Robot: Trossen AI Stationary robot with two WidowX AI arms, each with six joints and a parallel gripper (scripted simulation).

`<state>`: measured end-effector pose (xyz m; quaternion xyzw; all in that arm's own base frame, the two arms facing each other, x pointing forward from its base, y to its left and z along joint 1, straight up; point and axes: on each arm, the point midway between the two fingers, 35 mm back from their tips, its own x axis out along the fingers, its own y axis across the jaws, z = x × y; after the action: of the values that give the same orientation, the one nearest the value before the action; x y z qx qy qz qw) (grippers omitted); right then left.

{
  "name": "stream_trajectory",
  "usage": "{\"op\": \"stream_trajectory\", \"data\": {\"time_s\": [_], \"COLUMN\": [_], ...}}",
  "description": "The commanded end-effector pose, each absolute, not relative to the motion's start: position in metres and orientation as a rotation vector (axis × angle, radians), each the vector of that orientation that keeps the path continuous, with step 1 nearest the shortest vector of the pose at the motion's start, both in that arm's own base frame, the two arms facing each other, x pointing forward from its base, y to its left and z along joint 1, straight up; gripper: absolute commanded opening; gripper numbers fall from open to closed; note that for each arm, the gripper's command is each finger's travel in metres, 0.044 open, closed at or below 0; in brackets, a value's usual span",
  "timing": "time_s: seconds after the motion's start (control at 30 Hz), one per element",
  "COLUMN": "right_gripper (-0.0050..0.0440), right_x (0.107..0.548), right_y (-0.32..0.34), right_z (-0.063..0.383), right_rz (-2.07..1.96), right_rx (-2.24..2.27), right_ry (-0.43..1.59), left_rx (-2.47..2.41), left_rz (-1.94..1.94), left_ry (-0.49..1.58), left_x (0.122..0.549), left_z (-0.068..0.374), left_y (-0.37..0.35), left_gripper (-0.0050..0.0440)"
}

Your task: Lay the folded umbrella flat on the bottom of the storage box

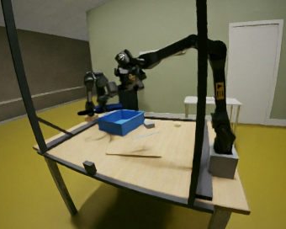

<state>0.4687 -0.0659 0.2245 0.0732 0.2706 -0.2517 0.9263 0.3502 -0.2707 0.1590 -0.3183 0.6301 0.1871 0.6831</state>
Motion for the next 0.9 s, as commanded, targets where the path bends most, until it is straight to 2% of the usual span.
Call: {"op": "stream_trajectory", "data": {"time_s": [0.0, 0.27, 0.5, 0.87], "right_gripper": [0.0400, 0.0400, 0.0400, 0.0400], "right_x": [0.469, 0.460, 0.459, 0.456], "right_y": [-0.068, -0.070, -0.071, -0.071], "right_z": [0.236, 0.245, 0.246, 0.247], "right_rz": [-0.691, -0.929, -0.948, -0.943], "right_rx": [0.197, 0.226, 0.227, 0.227], "right_ry": [0.505, 0.383, 0.373, 0.374], "left_rx": [-0.745, -0.720, -0.718, -0.559], "left_rz": [0.367, 0.397, 0.387, 0.444], "left_ry": [1.379, 1.396, 1.381, 1.451], "left_x": [0.363, 0.387, 0.392, 0.392], "left_z": [0.179, 0.165, 0.171, 0.155], "left_y": [-0.235, -0.178, -0.176, -0.178], "left_gripper": [-0.0050, -0.0050, -0.0050, -0.0050]}}
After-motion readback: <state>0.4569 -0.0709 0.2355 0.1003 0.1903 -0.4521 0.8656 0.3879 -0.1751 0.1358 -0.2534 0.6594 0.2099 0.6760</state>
